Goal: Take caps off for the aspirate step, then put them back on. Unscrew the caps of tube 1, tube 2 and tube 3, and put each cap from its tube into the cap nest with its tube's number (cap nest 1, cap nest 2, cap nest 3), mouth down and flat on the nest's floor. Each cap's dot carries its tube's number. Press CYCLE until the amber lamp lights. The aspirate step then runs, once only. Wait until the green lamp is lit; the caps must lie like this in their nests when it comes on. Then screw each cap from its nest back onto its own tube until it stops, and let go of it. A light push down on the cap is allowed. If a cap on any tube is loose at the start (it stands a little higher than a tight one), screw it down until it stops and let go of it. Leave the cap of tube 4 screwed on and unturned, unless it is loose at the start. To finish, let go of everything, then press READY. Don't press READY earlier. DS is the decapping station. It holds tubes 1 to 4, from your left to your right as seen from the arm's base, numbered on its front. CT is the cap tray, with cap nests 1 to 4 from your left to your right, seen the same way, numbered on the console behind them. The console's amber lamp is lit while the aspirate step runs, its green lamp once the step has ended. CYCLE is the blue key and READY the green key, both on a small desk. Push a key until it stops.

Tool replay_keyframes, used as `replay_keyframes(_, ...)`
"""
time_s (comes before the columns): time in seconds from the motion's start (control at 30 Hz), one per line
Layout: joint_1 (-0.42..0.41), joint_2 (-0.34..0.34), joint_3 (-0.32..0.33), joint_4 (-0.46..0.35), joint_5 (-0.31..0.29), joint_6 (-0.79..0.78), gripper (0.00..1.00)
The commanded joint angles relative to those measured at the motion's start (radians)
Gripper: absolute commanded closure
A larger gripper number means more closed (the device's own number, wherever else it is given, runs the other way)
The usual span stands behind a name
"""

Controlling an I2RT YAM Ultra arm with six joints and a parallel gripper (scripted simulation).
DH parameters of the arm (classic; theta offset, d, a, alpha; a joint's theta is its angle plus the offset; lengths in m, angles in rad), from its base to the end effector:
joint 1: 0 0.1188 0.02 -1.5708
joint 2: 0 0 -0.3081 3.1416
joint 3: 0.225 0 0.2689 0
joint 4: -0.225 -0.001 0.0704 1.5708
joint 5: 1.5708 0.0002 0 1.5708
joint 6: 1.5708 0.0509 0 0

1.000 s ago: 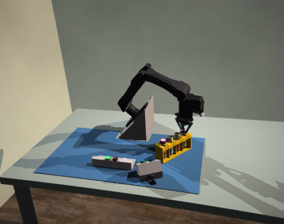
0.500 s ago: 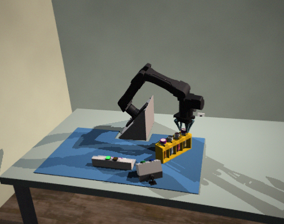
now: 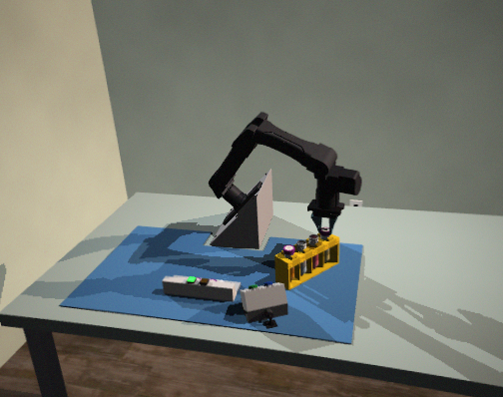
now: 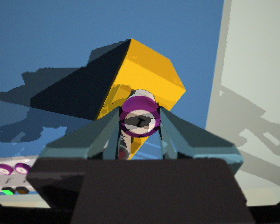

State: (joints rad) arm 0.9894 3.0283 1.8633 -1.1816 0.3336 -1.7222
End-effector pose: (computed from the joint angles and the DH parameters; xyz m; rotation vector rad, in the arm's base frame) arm 0.2336 0.3270 -0.1480 2.2865 -0.3370 0.0249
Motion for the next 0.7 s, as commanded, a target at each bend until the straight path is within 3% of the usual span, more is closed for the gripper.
replay_keyframes(0.0,0.004,-0.016,0.004,0.003,-0.002,-0.021,1.00)
replay_keyframes(0.4,0.004,-0.016,0.005,0.002,-0.002,-0.021,1.00)
replay_keyframes(0.6,0.004,-0.016,0.003,0.003,-0.002,0.278,1.00)
replay_keyframes(0.67,0.004,-0.016,0.003,0.003,-0.002,0.278,1.00)
